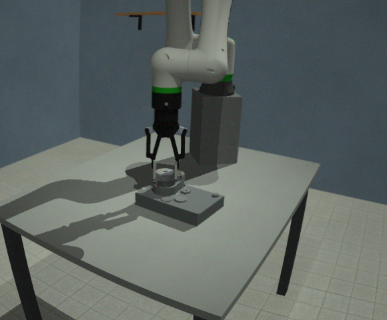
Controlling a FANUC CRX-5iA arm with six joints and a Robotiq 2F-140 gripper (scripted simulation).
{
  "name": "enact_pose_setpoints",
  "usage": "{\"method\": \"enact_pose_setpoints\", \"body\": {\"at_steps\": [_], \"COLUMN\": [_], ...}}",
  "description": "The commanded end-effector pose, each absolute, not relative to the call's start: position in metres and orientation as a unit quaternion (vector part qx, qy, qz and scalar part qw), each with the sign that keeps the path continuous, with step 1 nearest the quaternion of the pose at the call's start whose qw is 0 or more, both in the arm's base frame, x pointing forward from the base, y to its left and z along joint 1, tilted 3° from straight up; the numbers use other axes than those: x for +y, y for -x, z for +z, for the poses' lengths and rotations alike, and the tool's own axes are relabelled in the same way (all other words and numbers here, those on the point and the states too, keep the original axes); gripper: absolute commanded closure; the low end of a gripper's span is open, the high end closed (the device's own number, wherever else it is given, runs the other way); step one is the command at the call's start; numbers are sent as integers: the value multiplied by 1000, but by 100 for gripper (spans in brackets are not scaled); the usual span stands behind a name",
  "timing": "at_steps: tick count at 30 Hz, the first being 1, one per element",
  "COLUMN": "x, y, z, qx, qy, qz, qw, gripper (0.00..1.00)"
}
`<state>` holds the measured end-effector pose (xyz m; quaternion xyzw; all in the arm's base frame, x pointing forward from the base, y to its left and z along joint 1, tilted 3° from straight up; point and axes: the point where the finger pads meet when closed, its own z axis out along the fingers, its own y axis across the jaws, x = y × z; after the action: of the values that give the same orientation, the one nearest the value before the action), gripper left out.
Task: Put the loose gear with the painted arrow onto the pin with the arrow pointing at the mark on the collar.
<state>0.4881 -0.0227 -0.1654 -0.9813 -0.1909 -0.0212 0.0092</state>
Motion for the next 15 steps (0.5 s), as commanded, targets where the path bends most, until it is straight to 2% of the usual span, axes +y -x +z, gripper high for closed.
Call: {"method": "enact_pose_setpoints", "body": {"at_steps": [1,14,15], "x": [-23,-23,-23], "y": [-488,-488,-488], "z": [-165,-165,-165], "qx": [-191,-191,-191], "qy": [981,981,981], "qz": [-21,-21,-21], "qw": [9,9,9], "gripper": [100,100,0]}}
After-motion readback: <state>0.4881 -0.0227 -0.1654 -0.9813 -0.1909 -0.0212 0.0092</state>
